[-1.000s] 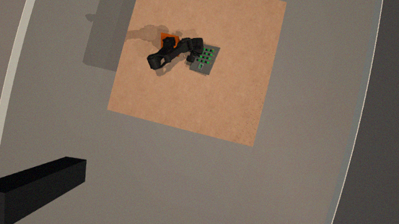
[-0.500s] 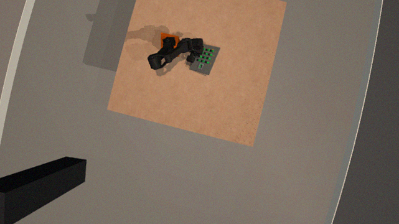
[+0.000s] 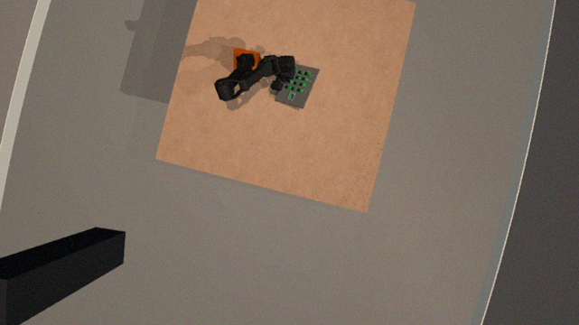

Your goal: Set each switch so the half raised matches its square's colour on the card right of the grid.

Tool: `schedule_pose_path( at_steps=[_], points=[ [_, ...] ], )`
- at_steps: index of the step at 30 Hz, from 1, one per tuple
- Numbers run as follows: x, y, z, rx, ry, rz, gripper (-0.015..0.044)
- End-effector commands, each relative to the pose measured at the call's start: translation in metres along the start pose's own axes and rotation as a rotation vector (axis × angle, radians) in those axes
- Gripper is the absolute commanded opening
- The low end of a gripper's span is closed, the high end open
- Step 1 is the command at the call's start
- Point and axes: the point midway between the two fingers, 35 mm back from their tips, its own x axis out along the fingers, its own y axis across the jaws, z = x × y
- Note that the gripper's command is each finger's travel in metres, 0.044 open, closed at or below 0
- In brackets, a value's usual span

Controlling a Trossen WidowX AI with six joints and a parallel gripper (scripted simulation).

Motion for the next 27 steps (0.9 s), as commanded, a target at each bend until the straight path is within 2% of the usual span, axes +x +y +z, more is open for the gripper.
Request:
schedule_pose_path(
  at_steps=[1, 27],
  points=[
    [0.0007, 0.0007, -0.0004, -0.004, 0.001, 0.004, 0.0],
    [0.0042, 0.0006, -0.0005, -0.004, 0.001, 0.004, 0.0]
  ],
)
